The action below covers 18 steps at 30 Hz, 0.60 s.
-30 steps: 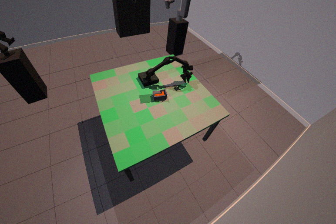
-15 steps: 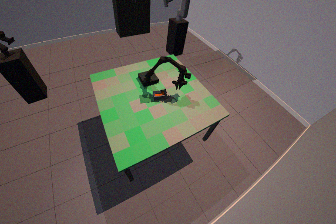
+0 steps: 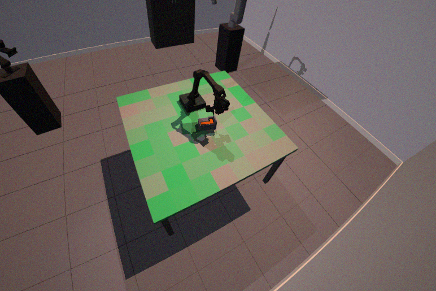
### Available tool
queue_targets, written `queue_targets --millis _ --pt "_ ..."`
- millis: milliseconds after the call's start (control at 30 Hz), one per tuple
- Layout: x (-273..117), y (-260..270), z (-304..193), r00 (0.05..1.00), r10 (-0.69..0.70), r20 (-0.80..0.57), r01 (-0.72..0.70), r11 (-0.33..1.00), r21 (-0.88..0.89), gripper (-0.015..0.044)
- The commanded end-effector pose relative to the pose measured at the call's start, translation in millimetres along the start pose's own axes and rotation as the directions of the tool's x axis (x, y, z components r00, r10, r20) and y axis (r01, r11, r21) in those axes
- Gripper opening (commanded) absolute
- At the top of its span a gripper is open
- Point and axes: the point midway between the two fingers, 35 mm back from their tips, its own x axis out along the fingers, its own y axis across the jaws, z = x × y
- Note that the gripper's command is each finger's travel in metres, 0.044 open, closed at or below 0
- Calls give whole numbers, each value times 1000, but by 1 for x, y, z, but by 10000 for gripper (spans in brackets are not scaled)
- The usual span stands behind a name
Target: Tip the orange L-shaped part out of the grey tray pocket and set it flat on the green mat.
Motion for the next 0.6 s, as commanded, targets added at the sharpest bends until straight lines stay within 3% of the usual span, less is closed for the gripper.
queue_targets --millis 0,267,567 --pt "3 -2 -5 1000 16 -21 -16 1000 -2 180" --pt "73 -1 -6 1000 16 -21 -16 1000 -2 180" --pt "79 -1 -6 1000 16 -21 -16 1000 -2 180"
